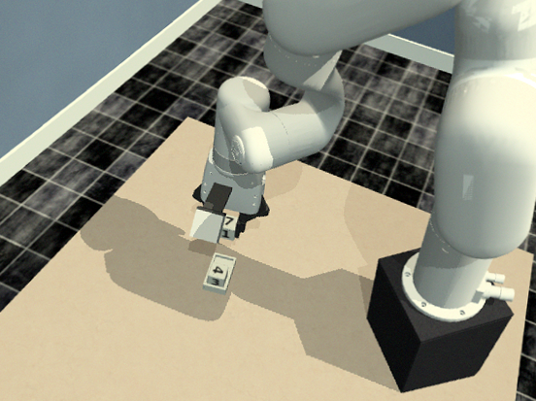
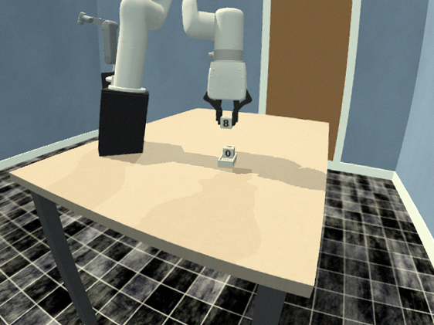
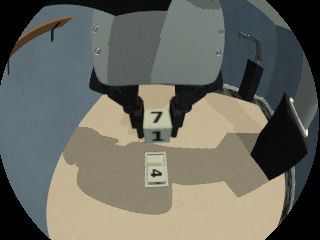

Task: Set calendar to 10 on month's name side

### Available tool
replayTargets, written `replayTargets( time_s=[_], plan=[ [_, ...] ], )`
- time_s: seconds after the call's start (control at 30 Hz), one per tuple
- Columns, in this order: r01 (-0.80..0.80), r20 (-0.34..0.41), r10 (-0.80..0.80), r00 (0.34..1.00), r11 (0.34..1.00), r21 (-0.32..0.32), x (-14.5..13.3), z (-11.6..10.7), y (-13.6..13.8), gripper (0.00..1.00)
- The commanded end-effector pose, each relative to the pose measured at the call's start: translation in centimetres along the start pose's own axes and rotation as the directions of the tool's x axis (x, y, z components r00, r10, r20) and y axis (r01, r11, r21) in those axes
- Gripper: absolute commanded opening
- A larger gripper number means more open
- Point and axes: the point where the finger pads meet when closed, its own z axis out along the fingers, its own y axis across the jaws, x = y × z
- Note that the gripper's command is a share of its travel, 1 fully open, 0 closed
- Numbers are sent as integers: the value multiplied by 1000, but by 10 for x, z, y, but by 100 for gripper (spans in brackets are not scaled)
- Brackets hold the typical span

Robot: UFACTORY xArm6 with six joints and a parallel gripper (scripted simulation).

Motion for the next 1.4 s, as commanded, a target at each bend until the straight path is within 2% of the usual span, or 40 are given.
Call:
replayTargets(
  time_s=[0.0, 0.2, 0.6, 0.9, 1.37],
  plan=[
    [0, 2, 0, 1000, 1000, 1, 0, 1, 1, 29],
    [0, 2, 0, 1000, 1000, 2, 0, 7, 1, 29],
    [0, 2, 0, 1000, 1000, 2, 0, 40, 2, 29],
    [0, 2, 0, 1000, 1000, 2, 0, 57, 2, 29],
    [0, 2, 0, 1000, 1000, 2, 0, 62, 2, 29]
  ],
)
